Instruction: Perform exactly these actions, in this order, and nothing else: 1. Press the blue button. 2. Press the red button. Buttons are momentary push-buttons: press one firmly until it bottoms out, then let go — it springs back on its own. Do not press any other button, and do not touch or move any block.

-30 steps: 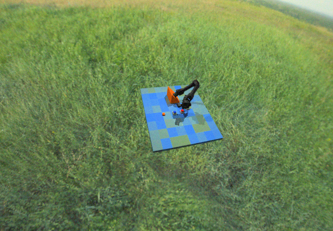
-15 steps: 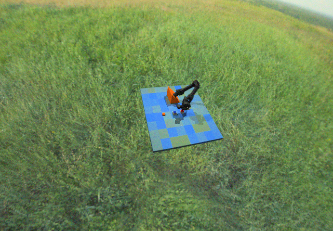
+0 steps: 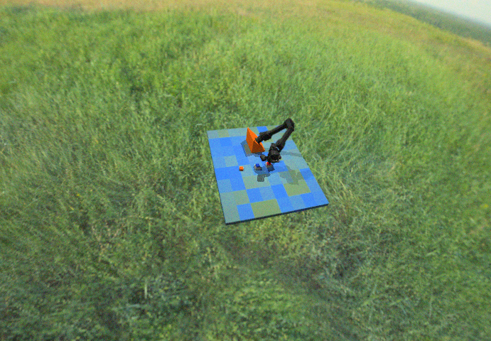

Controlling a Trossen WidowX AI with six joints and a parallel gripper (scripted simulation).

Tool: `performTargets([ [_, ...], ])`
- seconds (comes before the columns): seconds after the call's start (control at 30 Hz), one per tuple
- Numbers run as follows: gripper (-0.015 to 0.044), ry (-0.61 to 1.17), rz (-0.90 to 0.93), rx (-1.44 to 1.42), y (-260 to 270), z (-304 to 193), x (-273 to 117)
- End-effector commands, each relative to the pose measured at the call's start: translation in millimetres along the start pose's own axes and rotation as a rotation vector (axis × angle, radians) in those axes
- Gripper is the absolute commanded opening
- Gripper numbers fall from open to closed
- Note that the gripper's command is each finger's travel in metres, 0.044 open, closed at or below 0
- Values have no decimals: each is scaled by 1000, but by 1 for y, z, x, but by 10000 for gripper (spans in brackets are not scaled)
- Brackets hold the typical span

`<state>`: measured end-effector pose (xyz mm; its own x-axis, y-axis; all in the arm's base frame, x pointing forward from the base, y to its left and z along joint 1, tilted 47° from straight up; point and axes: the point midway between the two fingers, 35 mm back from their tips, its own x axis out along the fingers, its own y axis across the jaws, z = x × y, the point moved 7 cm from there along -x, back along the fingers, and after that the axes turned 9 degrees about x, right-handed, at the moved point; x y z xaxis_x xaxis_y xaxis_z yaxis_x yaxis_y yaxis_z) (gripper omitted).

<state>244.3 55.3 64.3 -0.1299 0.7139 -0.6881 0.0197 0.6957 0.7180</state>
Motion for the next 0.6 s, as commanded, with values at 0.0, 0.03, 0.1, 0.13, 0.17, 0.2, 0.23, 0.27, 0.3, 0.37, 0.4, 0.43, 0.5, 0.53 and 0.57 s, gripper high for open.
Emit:
performTargets([
  [0.0,20,9,4,9,0,-2,2],
  [0.03,20,9,4,9,0,-2,2],
  [0.1,20,9,4,9,0,-2,2],
  [0.13,20,9,4,9,0,-2,2],
  [0.17,20,9,4,9,0,-2,2],
  [0.2,20,9,4,9,0,-2,2],
  [0.23,20,9,4,9,0,-2,2],
  [0.27,20,9,4,9,0,-2,2],
  [0.3,20,9,4,9,0,-2,2],
  [0.37,20,9,4,9,0,-2,2],
  [0.4,20,1,0,1,0,0,-2],
  [0.43,20,3,0,3,0,0,-9],
  [0.5,20,8,2,9,-1,-2,-28],
  [0.53,20,9,2,9,-1,-2,-30],
  [0.57,20,9,2,9,-1,-2,-30],
])
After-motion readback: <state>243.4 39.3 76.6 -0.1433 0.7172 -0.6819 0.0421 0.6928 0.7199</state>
